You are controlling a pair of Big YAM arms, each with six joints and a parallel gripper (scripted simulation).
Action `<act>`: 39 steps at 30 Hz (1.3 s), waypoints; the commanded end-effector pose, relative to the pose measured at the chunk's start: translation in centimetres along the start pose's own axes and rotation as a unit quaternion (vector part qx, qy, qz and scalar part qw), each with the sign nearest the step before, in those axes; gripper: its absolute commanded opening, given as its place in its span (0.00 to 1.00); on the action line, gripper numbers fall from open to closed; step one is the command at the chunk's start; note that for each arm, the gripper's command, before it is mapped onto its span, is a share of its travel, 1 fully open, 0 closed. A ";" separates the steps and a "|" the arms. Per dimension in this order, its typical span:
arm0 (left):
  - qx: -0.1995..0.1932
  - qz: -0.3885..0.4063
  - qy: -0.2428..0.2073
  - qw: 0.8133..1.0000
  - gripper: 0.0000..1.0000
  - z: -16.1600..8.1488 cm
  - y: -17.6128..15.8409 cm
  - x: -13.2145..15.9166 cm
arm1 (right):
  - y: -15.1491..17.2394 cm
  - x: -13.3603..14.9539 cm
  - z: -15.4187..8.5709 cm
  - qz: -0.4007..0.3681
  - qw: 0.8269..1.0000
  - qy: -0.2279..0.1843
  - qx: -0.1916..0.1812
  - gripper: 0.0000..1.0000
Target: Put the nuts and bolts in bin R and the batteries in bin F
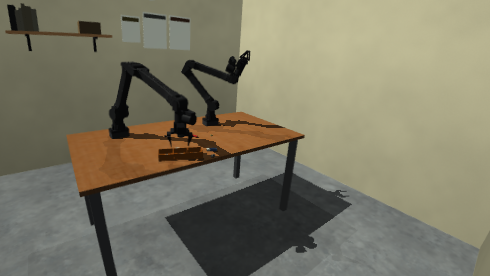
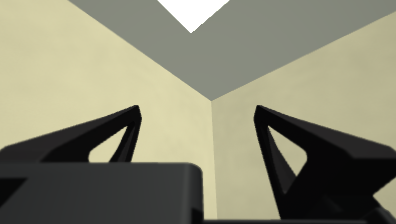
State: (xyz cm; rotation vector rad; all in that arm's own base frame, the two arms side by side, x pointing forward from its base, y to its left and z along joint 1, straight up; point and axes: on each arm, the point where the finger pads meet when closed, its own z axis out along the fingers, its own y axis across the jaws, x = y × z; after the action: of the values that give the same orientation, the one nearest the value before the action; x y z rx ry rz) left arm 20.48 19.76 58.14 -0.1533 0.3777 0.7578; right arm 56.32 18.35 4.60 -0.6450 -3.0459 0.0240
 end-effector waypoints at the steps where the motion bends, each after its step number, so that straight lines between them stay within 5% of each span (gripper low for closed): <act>1: -0.003 0.008 -0.016 1.000 1.00 0.1 0.4 -1.1 | 1.1 -2.1 -7.1 0.001 0.998 -0.042 -0.036 1.00; 8: -0.003 0.008 -0.016 1.000 1.00 0.1 0.4 -1.1 | 0.7 -1.5 -9.5 0.001 0.998 -0.043 -0.037 1.00; 15: -0.003 0.008 -0.016 1.000 1.00 0.1 0.4 -1.1 | 0.9 -2.0 -15.6 0.001 0.999 -0.025 -0.022 1.00; 22: -0.003 0.008 -0.016 1.000 1.00 0.1 0.4 -1.1 | 0.9 -2.0 -15.9 0.001 0.999 -0.025 -0.022 1.00; 23: -0.003 0.008 -0.016 1.000 1.00 0.1 0.4 -1.1 | 0.1 -1.2 -14.1 0.001 1.000 -0.008 -0.007 1.00; 25: -0.003 0.008 -0.016 1.000 1.00 0.1 0.4 -1.1 | 0.1 -1.2 -14.1 0.001 1.000 -0.008 -0.007 1.00; 29: -0.003 0.008 -0.016 1.000 1.00 0.1 0.4 -1.1 | -0.4 -0.6 -15.9 0.001 1.000 -0.020 -0.017 1.00; 39: -0.003 0.008 -0.016 1.000 1.00 0.1 0.4 -1.1 | -0.2 -0.9 -15.9 0.001 0.999 -0.029 -0.025 1.00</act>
State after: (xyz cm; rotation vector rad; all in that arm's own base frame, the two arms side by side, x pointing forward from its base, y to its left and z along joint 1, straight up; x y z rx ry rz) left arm 20.48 19.76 58.14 -0.1533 0.3777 0.7578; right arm 57.28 18.65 18.49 -0.6499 -3.0690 0.0028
